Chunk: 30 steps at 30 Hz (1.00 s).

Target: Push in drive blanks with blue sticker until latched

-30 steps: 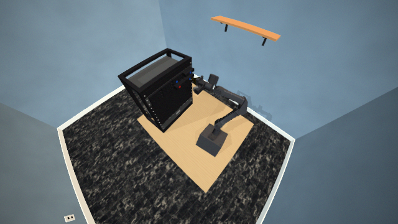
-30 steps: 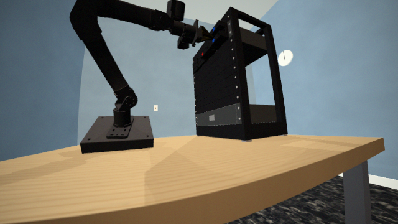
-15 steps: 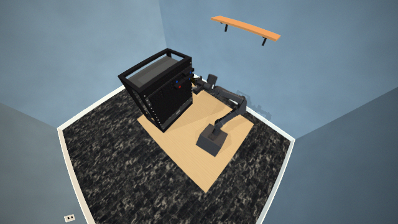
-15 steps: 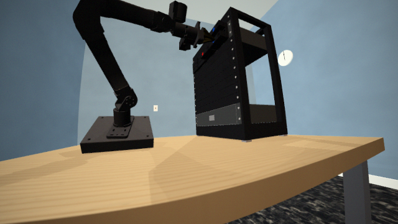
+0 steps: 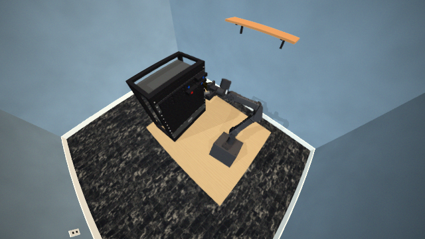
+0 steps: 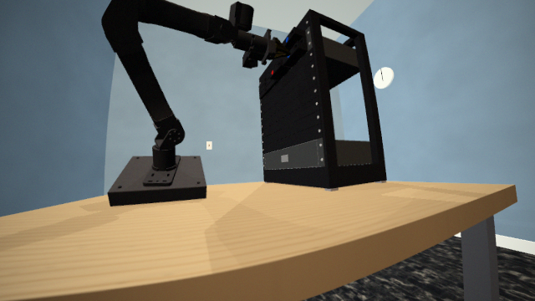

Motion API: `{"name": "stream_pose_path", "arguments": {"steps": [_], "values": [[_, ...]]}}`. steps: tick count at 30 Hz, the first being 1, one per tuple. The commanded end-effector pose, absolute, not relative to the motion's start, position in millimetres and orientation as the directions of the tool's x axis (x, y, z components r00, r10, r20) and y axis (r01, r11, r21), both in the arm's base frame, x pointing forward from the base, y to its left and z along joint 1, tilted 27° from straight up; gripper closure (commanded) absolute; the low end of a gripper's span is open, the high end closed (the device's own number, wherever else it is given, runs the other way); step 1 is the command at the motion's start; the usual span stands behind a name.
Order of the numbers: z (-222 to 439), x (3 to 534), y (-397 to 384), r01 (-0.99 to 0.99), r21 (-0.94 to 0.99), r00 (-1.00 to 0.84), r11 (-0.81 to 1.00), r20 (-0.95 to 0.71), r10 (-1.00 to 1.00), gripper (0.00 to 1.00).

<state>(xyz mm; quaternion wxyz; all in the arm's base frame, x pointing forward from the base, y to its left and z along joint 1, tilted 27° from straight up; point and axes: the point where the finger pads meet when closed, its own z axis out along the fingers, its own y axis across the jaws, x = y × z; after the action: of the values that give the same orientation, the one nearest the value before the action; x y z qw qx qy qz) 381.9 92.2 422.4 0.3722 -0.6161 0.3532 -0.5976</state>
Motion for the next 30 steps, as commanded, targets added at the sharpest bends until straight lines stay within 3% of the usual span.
{"name": "stream_pose_path", "arguments": {"steps": [1,30], "values": [[440,387,100,0.063,-0.895,0.038,-0.442,0.445,-0.895,1.0],[442,397,102,0.064,-0.895,0.04,-0.442,0.445,-0.895,1.0]]}}
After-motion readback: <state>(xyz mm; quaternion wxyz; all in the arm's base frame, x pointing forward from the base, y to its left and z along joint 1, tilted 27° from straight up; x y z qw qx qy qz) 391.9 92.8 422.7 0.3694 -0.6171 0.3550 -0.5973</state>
